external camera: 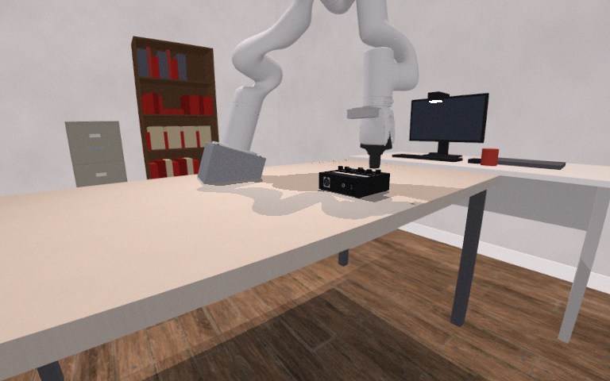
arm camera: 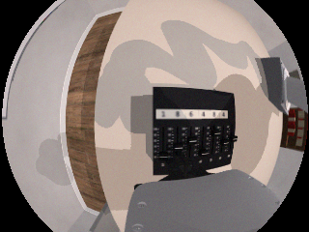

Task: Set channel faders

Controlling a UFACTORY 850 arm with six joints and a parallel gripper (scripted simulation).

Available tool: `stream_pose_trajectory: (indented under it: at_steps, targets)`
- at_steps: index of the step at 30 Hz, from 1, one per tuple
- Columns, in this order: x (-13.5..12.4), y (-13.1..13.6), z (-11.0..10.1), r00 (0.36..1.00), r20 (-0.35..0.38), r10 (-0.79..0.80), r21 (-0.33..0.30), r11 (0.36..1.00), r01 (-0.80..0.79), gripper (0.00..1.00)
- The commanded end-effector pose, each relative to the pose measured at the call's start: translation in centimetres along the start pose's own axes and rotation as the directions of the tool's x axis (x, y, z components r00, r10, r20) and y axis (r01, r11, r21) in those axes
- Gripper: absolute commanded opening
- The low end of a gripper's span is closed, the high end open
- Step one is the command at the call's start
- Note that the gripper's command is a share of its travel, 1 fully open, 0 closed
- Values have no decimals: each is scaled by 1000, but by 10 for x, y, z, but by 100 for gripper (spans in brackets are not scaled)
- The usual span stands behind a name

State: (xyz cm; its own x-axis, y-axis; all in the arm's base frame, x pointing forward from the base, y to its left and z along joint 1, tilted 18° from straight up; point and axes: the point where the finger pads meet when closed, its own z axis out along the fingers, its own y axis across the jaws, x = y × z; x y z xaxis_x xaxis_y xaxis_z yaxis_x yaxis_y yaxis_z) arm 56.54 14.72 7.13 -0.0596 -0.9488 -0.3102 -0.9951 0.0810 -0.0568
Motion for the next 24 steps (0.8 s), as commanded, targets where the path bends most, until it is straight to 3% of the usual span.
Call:
stream_pose_trajectory:
  at_steps: [1,24]
  targets:
    - [0,-1,1,1000,0,0,2,1000,0,0]
    - [0,-1,8,1000,0,0,2,1000,0,0]
